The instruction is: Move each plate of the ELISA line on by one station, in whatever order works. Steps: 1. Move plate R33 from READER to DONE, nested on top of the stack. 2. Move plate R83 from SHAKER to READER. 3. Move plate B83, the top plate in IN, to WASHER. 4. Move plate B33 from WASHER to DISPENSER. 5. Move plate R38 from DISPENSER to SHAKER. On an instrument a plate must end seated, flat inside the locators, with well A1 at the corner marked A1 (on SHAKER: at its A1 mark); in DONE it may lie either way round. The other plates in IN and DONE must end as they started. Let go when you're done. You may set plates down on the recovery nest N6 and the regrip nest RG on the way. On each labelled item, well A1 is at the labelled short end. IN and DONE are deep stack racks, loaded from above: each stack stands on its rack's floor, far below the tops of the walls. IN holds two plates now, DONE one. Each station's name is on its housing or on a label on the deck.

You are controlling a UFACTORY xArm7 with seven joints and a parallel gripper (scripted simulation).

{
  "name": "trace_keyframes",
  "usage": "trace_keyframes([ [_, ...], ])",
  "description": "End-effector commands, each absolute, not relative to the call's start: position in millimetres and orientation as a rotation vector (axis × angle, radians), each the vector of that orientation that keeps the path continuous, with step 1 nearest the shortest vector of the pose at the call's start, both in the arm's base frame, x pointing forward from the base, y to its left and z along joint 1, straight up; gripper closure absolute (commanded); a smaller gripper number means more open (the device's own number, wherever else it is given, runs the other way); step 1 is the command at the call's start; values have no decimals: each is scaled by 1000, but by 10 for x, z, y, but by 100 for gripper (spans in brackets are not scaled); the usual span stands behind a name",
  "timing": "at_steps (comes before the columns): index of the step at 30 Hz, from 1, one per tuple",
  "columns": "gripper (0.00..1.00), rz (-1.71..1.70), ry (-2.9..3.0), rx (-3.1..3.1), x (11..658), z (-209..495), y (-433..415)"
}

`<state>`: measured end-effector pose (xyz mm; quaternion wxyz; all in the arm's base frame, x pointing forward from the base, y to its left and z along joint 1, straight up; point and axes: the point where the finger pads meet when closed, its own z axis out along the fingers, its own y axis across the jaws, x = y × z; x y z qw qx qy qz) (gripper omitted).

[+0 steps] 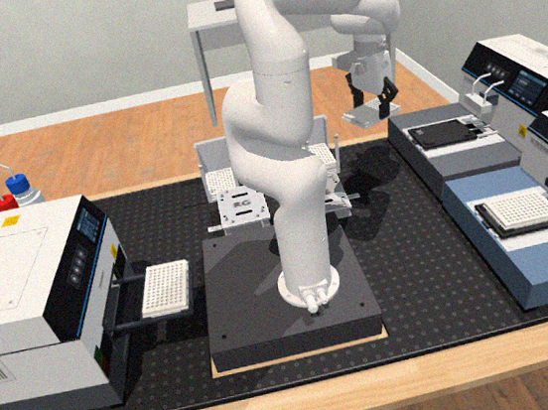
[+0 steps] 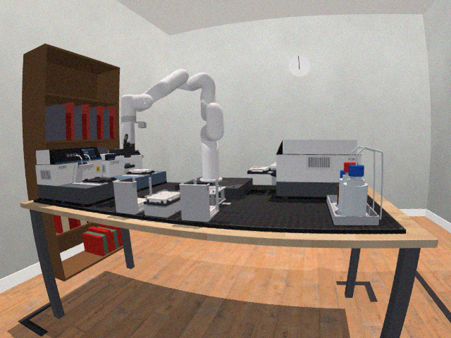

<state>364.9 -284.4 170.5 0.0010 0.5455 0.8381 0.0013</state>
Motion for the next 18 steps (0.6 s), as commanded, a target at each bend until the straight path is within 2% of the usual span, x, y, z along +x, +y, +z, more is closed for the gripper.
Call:
trace_keyframes([
  [1, 100, 3, 2585, 1776, 3667, 1721, -2997],
  [18, 100, 3, 2492, 1904, 3684, 1722, -3497],
])
